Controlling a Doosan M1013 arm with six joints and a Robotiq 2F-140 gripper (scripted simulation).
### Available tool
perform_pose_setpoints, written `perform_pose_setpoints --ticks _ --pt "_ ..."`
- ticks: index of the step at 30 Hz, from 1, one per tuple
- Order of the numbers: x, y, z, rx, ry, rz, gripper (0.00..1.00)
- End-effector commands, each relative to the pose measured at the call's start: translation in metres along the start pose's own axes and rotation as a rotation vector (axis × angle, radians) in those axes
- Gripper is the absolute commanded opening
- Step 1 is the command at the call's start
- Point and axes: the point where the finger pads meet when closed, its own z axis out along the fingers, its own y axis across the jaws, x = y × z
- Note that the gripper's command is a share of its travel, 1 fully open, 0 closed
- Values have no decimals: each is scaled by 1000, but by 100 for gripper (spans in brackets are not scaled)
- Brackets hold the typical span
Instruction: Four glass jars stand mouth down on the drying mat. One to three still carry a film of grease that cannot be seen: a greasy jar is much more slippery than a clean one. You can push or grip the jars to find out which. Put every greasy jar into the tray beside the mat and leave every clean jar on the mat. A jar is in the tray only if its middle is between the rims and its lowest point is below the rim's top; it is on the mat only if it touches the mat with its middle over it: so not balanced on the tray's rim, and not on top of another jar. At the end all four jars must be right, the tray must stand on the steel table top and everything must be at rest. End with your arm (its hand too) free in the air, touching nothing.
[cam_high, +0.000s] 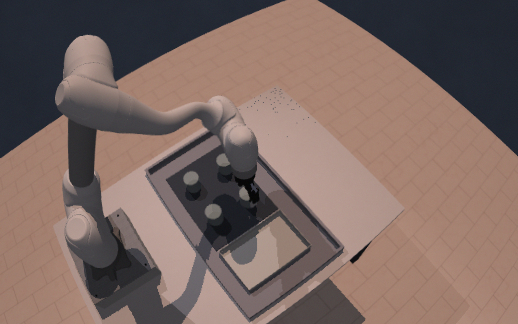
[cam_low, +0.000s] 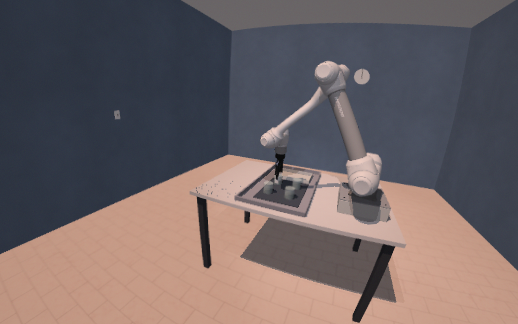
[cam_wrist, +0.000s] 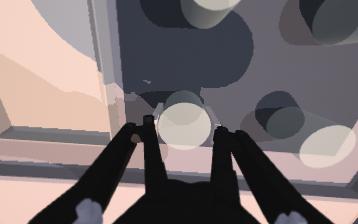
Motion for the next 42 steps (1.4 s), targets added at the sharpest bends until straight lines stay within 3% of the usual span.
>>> perform_pose_setpoints --ticks 1,11,12,25,42 --pt "0 0 0 0 0 0 35" --pt "0 0 0 0 0 0 35" --pt "0 0 0 0 0 0 0" --pt "0 0 0 0 0 0 0" --pt "0 0 -39 0 0 0 0"
